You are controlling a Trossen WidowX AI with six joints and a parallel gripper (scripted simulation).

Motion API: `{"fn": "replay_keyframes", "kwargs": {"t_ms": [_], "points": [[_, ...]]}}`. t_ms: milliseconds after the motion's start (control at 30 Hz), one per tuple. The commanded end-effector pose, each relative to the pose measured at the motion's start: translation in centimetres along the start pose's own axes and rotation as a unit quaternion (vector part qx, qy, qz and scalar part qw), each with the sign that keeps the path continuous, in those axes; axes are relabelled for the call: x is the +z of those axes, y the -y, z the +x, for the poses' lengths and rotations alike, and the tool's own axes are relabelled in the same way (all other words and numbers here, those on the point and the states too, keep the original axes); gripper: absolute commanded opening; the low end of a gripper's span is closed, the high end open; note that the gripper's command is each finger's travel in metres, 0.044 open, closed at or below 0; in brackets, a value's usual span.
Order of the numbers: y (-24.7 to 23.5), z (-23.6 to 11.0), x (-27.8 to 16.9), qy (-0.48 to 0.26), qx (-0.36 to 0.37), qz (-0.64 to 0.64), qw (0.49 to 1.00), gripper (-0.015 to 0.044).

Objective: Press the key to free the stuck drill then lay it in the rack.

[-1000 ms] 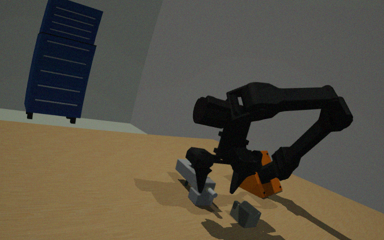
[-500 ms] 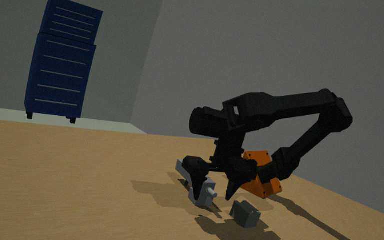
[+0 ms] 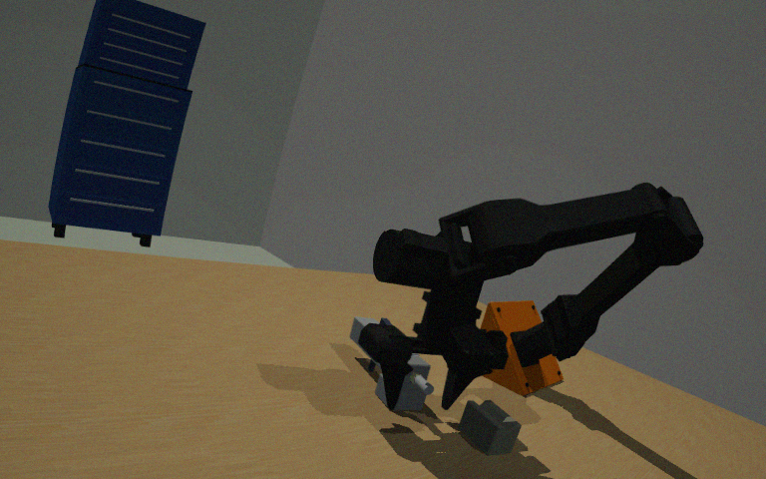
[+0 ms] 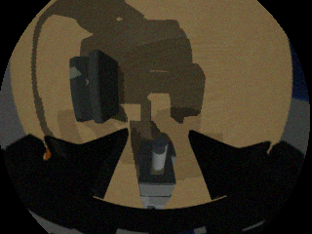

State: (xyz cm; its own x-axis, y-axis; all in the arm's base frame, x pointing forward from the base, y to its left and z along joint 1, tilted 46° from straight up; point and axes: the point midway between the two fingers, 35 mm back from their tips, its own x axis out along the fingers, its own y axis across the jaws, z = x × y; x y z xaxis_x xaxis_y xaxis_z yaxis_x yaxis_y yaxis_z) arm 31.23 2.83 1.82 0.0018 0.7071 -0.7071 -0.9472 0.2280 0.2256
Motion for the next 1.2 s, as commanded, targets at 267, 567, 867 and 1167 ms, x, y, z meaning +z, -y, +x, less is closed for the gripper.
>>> {"fn": "replay_keyframes", "kwargs": {"t_ms": [267, 567, 867, 1167], "points": [[0.0, 0.0, 0.0, 0.0, 0.0, -0.001, 1.0, 0.0099], [0.0, 0.0, 0.0, 0.0, 0.0, -0.001, 1.0, 0.0], [0.0, 0.0, 0.9, 0.002, 0.002, 0.003, 1.0, 0.0], [0.0, -0.1, 1.9, 0.003, 0.002, 0.003, 1.0, 0.0]]}}
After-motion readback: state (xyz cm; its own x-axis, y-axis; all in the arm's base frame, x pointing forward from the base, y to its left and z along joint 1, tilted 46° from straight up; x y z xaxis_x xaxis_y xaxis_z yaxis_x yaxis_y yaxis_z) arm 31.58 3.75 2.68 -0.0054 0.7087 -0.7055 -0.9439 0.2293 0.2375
